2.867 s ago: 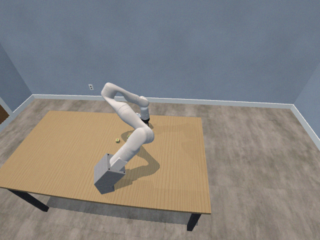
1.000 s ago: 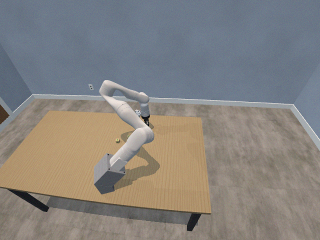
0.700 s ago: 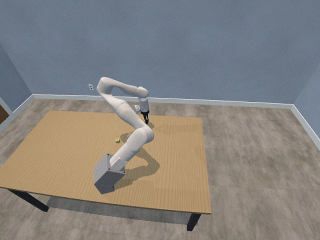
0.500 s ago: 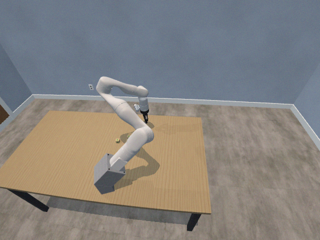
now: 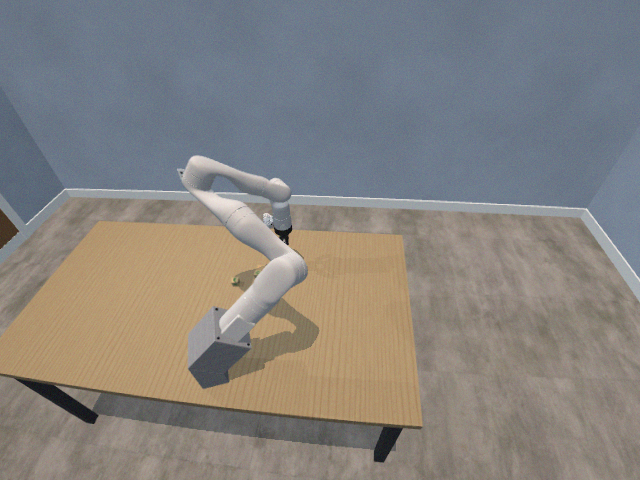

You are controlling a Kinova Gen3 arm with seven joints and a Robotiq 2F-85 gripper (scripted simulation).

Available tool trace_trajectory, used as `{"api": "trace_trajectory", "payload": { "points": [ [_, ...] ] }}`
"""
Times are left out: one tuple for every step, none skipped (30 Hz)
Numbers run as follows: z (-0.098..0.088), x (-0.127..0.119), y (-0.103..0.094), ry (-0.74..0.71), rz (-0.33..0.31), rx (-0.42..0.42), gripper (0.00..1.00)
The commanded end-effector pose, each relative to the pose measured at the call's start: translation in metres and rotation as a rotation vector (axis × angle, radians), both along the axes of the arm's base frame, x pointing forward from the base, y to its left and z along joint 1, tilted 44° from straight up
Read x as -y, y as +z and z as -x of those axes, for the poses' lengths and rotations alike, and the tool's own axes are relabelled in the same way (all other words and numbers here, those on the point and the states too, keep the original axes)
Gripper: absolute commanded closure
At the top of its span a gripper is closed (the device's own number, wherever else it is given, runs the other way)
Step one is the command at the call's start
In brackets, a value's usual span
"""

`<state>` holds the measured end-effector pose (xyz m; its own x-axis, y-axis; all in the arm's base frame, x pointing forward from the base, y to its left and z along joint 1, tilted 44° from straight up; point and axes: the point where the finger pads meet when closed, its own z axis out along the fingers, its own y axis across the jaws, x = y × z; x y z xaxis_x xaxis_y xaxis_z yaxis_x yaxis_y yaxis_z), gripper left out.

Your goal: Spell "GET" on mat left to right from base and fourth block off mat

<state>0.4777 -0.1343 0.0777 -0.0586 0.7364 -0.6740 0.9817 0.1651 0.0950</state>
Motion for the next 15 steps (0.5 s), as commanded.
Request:
{"api": "trace_trajectory", "payload": {
  "points": [
    [0.027, -0.015, -0.013, -0.039, -0.003, 0.045, 0.74],
    [0.039, -0.018, -0.018, -0.068, -0.009, 0.072, 0.74],
    [0.05, -0.02, -0.022, -0.095, -0.014, 0.096, 0.74],
    [0.059, -0.021, -0.025, -0.117, -0.017, 0.118, 0.74],
    [0.066, -0.022, -0.027, -0.134, -0.02, 0.135, 0.74],
    [0.071, -0.023, -0.028, -0.146, -0.021, 0.147, 0.74],
    [0.074, -0.023, -0.029, -0.153, -0.022, 0.154, 0.74],
    [0.076, -0.024, -0.03, -0.156, -0.022, 0.157, 0.74],
    [0.076, -0.024, -0.03, -0.157, -0.022, 0.157, 0.74],
    [0.076, -0.024, -0.03, -0.157, -0.022, 0.157, 0.74],
    [0.076, -0.024, -0.03, -0.157, -0.022, 0.157, 0.74],
    [0.076, -0.024, -0.03, -0.157, -0.022, 0.157, 0.74],
    [0.076, -0.024, -0.03, -0.157, -0.022, 0.157, 0.74],
    [0.076, -0.024, -0.03, -0.157, -0.022, 0.157, 0.74],
    [0.076, -0.024, -0.03, -0.157, -0.022, 0.157, 0.74]
  ]
}}
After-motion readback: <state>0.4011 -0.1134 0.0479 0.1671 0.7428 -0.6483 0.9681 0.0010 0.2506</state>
